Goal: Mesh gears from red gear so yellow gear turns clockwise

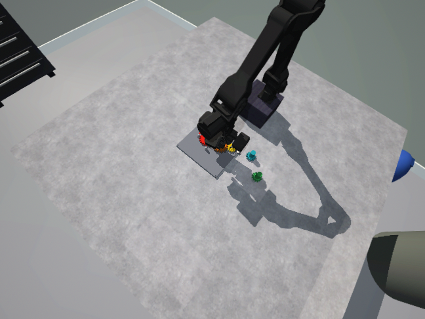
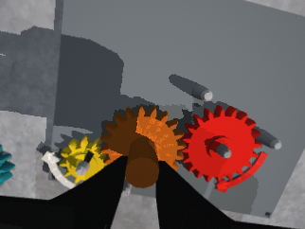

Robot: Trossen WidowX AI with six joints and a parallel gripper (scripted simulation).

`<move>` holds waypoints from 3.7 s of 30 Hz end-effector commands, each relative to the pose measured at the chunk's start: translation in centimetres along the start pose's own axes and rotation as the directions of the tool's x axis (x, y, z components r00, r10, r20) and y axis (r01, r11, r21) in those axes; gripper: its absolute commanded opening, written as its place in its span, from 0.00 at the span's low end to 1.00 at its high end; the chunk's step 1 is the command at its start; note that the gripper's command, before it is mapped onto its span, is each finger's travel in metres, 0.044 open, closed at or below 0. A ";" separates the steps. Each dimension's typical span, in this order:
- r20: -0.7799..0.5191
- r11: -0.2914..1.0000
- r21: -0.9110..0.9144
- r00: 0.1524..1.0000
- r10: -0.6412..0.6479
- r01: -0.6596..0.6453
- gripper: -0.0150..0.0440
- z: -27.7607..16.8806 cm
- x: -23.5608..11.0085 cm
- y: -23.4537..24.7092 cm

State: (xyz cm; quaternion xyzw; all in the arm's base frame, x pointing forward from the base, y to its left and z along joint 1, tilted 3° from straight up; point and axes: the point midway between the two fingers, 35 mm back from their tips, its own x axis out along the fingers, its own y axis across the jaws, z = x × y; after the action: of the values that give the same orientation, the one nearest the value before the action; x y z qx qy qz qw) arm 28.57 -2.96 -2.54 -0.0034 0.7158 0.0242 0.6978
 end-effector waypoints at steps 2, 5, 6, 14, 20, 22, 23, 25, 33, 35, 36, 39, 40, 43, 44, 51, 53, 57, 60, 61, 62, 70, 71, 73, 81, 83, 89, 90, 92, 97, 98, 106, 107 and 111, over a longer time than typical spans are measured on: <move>0.000 0.997 -0.079 1.000 -0.001 0.001 0.25 0.0 0.2 -0.1; 0.000 0.994 -0.109 1.000 -0.001 0.001 0.25 0.0 0.2 -0.1; 0.000 0.993 -0.114 1.000 -0.001 0.001 0.25 0.0 0.3 -0.1; 0.000 0.998 -0.068 1.000 -0.001 0.001 0.25 0.1 0.4 -0.1; 0.000 1.000 0.001 1.000 -0.001 0.001 0.39 0.1 0.3 0.0; 0.000 1.000 0.025 1.000 -0.001 0.001 0.48 0.0 0.1 0.0; 0.000 0.999 0.036 1.000 -0.001 0.001 0.49 0.0 0.0 -0.1; 0.000 0.999 0.040 1.000 -0.001 0.001 0.49 0.0 0.0 -0.1; 0.001 0.999 0.040 1.000 -0.002 0.001 0.49 0.1 -4.3 -0.1; 0.001 0.999 0.040 1.000 -0.002 0.001 0.49 0.1 -4.5 -0.1; 0.001 0.999 0.040 1.000 -0.002 0.001 0.49 0.1 -4.5 -0.1; -0.001 0.999 0.036 1.000 -0.001 0.001 0.62 0.0 -7.1 0.0; -0.001 0.999 0.036 1.000 -0.001 0.001 0.67 -0.2 -8.3 0.0; -0.001 0.999 0.036 1.000 -0.001 0.001 0.80 -0.3 -8.7 0.0; -0.001 0.999 0.036 1.000 -0.001 0.001 0.85 -0.3 -8.7 0.0; -0.001 0.999 0.036 1.000 -0.001 0.001 1.00 -0.3 -8.7 0.0; -0.001 0.999 0.036 1.000 -0.001 0.001 1.00 -0.3 -8.7 0.0; -0.001 0.999 0.036 1.000 -0.001 0.001 1.00 -0.3 -8.7 0.0; -0.001 0.999 0.036 1.000 -0.001 0.001 1.00 -0.3 -8.7 0.0; -0.001 0.999 0.036 1.000 -0.001 0.001 1.00 -0.3 -8.7 0.0; -0.001 0.999 0.036 1.000 -0.001 0.001 1.00 -0.3 -8.7 0.0; -0.001 0.999 0.036 1.000 -0.001 0.001 1.00 -0.3 -8.7 0.0; -0.001 0.999 0.036 1.000 -0.001 0.001 1.00 -0.3 -8.7 0.0; -0.001 0.999 0.036 1.000 -0.001 0.001 1.00 -0.3 -8.7 0.0; -0.001 0.999 0.036 1.000 -0.001 0.001 1.00 -0.3 -8.7 0.0; -0.001 0.999 0.036 1.000 -0.001 0.001 1.00 -0.3 -8.7 0.0; -0.001 0.999 0.036 1.000 -0.001 0.001 1.00 -0.3 -8.7 0.0; -0.001 0.999 0.036 1.000 -0.001 0.001 1.00 -0.3 -8.7 0.0; 0.000 0.999 0.036 1.000 -0.001 0.001 1.00 0.0 -8.8 1.0; 0.007 0.999 0.032 1.000 0.001 -0.001 1.00 0.7 -10.1 8.0; 0.008 0.999 0.032 1.000 0.002 -0.002 1.00 0.7 -10.3 9.5; 0.003 0.999 0.034 1.000 0.015 -0.015 1.00 -2.7 -12.1 21.2; 0.001 0.999 0.034 1.000 0.017 -0.017 1.00 -3.4 -12.4 22.6; -0.005 0.999 0.036 1.000 0.022 -0.021 1.00 -6.5 -13.1 26.8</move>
State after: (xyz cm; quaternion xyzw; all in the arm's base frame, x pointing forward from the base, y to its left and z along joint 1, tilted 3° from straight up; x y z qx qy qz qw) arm 23.62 20.60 11.00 0.0141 0.7138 0.0226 0.6999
